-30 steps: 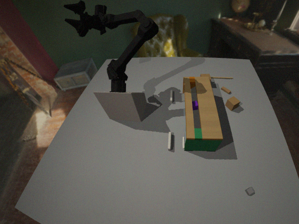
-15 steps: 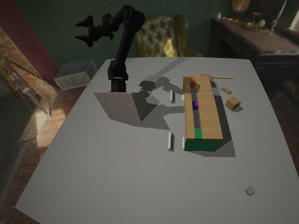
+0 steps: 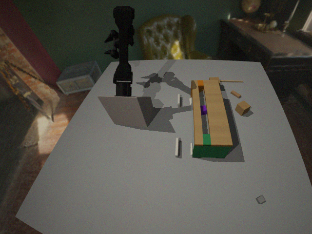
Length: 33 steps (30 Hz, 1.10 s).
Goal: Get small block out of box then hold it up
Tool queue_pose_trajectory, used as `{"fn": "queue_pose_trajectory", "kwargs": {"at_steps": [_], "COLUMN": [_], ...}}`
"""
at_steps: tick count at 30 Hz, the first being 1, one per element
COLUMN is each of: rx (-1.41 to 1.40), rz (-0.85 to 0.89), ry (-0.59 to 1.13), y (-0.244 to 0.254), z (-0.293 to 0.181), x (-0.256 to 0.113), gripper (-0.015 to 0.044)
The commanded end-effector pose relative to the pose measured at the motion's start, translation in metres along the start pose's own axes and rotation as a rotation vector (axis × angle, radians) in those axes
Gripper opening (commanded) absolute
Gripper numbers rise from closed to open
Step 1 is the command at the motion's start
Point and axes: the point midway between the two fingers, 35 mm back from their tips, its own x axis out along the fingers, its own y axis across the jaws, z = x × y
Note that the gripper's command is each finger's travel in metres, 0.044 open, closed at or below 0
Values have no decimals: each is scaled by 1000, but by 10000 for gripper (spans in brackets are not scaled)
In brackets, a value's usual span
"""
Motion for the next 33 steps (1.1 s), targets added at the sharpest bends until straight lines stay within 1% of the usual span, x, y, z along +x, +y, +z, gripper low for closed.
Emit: {"fn": "queue_pose_trajectory", "kwargs": {"at_steps": [1,5,10,18,26,33], "rx": [-15,-23,-25,-25,-13,31], "rz": [-16,-37,-74,-156,-271,-388], "ry": [-179,-334,-522,-799,-1060,-1266], "y": [-6,-15,-29,-56,-91,-129], "z": [51,92,136,184,202,188], "x": [-27,-60,-109,-202,-310,-407], "gripper": [400,400,400,400,400,400]}}
